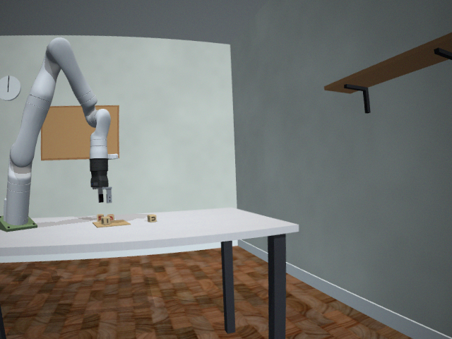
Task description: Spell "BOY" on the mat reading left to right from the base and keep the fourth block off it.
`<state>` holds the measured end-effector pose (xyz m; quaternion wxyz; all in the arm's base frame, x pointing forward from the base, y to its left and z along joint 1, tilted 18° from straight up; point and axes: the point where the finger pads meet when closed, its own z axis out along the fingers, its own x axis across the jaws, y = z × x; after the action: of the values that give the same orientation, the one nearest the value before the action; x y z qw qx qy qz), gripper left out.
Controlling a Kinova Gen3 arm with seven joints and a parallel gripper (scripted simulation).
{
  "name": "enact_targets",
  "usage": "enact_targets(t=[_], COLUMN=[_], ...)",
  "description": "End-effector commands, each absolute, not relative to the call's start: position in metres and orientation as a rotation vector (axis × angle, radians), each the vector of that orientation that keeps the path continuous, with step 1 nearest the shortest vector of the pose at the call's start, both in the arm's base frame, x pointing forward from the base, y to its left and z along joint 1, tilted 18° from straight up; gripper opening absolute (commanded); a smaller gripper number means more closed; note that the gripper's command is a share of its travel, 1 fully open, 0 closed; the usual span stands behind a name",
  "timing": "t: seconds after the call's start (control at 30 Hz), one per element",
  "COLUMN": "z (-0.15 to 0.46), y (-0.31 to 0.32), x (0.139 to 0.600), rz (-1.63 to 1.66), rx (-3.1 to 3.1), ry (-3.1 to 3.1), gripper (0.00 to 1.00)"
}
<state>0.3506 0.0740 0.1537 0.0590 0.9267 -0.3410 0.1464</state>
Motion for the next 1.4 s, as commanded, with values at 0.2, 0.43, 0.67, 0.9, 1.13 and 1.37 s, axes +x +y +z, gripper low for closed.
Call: enact_targets(t=[0.2, 0.43, 0.67, 0.9, 1.13, 1.37], z=[0.1553, 0.1555, 0.1556, 0.1556, 0.1556, 0.1556], y=[0.0705, 0.0691, 0.0688, 0.0688, 0.0688, 0.0688], x=[0.3501, 0.3499, 0.3498, 0.3498, 0.3498, 0.3498], rz=[0.454, 0.456, 0.456, 0.456, 0.456, 0.456], rx=[2.776, 2.762, 2.76, 2.76, 2.76, 2.76], ry=[-1.155, -1.2, -1.207, -1.208, -1.208, -1.208], gripper=[1.0, 1.0, 1.0, 1.0, 1.0, 1.0])
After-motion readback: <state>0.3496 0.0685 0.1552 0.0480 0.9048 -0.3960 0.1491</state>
